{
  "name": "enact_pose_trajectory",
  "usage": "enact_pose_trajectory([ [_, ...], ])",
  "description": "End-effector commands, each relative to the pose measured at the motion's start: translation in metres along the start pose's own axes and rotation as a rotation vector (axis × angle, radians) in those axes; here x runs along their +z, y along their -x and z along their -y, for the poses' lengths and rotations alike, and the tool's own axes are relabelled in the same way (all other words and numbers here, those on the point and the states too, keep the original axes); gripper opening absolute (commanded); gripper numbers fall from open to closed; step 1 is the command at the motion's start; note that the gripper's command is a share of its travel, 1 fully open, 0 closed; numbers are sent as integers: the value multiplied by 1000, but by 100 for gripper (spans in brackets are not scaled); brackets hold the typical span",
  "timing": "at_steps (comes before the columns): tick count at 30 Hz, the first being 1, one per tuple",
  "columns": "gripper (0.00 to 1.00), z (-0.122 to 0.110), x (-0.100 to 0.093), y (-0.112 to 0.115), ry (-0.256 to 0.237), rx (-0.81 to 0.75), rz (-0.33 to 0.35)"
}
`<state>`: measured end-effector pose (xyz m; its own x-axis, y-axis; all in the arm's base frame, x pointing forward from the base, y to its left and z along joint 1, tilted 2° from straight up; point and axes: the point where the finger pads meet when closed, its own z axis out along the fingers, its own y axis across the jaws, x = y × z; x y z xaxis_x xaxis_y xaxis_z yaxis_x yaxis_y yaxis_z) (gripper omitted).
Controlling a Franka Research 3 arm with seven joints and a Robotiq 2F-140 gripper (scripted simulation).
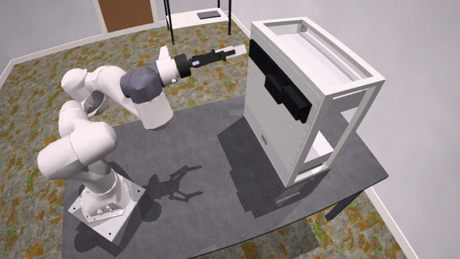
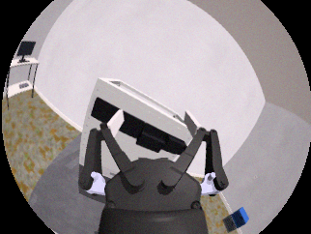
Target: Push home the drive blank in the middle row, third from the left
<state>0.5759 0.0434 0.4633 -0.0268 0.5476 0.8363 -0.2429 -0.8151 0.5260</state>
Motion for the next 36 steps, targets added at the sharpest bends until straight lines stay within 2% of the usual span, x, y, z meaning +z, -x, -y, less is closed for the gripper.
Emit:
enact_pose_trajectory([
  [1,100,3,-2,2,-3,-140,-28],
  [19,100,10,-4,31,-19,-343,-28],
  [33,100,14,-7,65,-41,-543,-18],
  [36,100,14,-7,65,-41,-543,-18],
])
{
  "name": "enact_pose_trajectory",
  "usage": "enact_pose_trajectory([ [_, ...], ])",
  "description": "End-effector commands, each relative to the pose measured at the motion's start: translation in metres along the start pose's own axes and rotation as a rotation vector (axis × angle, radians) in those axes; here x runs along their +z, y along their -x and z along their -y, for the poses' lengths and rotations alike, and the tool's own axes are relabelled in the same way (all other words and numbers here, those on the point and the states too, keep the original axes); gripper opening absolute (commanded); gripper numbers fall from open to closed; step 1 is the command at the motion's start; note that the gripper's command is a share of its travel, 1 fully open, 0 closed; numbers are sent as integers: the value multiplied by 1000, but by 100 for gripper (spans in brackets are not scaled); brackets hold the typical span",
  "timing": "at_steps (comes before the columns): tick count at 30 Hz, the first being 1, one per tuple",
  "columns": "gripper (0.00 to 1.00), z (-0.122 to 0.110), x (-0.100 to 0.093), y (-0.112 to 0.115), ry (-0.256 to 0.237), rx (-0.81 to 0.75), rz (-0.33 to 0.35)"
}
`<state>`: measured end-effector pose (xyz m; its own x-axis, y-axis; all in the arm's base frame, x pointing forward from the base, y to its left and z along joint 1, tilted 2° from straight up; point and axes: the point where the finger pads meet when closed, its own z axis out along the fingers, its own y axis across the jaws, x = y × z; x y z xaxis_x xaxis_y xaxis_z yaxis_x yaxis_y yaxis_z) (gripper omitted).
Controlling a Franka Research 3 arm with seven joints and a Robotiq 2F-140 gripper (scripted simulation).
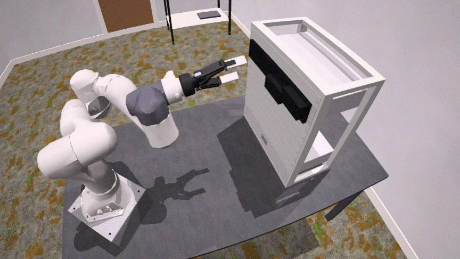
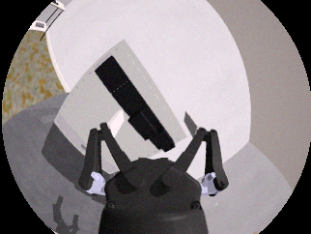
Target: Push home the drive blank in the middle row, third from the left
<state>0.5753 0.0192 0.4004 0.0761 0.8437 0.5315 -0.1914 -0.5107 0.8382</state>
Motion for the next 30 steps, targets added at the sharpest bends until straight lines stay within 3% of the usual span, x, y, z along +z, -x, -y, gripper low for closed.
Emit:
enact_pose_trajectory([
  [1,100,3,-2,3,2,-125,-19],
  [30,100,35,-14,75,-72,-490,15],
])
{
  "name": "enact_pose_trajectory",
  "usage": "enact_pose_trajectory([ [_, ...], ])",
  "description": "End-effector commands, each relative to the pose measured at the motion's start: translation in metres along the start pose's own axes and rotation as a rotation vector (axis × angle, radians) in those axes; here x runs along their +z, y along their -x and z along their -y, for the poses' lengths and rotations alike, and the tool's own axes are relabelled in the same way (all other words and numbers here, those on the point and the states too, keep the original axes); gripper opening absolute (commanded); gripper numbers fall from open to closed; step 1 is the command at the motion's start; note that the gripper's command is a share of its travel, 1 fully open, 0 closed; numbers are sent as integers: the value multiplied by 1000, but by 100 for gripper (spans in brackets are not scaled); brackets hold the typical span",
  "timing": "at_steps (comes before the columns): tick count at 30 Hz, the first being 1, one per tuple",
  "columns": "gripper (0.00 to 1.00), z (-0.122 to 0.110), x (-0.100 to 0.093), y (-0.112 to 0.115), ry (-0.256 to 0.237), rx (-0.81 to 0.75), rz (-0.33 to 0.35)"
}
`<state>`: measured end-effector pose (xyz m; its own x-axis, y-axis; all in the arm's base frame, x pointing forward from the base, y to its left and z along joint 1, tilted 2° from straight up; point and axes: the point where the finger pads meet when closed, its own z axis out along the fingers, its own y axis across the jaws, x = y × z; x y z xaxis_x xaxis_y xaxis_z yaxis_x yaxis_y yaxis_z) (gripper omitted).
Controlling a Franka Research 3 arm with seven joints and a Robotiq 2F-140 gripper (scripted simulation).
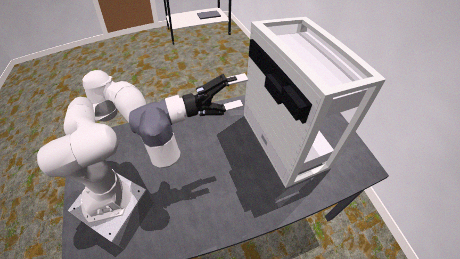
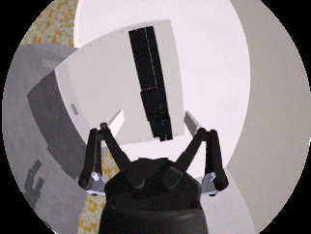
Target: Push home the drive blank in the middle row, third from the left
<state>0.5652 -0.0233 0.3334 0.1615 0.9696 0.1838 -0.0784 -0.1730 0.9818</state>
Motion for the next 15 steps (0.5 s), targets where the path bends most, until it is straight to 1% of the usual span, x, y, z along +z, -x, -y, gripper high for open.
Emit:
enact_pose_trajectory([
  [1,100,4,-3,3,-1,-118,-14],
  [15,100,15,-6,16,-20,-186,-7],
])
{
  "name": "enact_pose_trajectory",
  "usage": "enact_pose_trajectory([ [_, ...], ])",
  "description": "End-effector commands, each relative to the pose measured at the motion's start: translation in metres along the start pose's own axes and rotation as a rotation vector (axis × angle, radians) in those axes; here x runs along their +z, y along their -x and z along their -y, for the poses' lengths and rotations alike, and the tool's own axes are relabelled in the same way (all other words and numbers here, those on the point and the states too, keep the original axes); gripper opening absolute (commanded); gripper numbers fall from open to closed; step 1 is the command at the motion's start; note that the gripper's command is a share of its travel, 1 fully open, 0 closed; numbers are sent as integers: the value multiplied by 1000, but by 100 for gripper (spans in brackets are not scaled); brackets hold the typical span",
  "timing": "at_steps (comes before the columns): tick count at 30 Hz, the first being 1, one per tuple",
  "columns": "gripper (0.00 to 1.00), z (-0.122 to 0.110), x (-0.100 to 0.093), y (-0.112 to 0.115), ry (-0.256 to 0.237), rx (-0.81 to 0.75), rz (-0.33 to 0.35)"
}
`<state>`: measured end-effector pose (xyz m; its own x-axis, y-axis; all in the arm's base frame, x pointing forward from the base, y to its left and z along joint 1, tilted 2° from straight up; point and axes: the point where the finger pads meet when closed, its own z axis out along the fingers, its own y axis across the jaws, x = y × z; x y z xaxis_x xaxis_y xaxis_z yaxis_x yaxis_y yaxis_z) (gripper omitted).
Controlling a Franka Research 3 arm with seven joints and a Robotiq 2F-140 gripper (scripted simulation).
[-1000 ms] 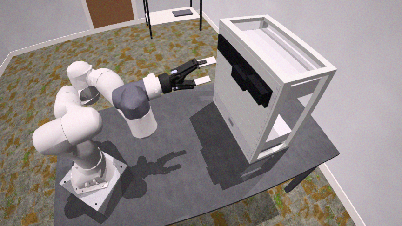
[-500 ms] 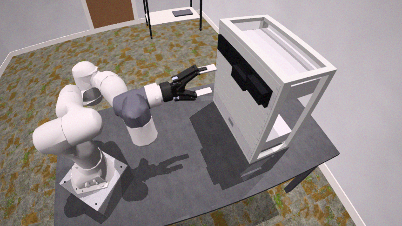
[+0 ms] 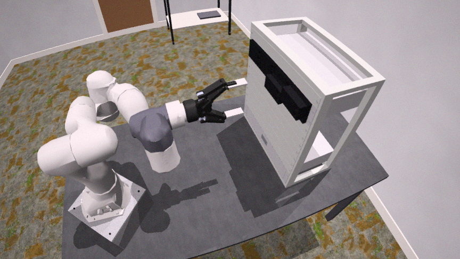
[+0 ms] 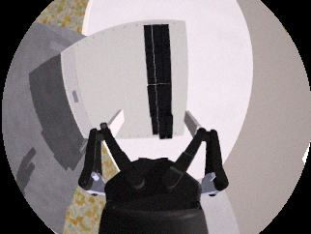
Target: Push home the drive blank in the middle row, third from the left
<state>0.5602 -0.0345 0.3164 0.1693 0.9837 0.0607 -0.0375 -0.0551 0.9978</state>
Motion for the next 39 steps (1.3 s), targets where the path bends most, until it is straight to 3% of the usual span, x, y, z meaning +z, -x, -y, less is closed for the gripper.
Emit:
enact_pose_trajectory([
  [1,100,2,-2,2,0,-65,-6],
  [39,100,5,-3,5,-5,-83,-5],
])
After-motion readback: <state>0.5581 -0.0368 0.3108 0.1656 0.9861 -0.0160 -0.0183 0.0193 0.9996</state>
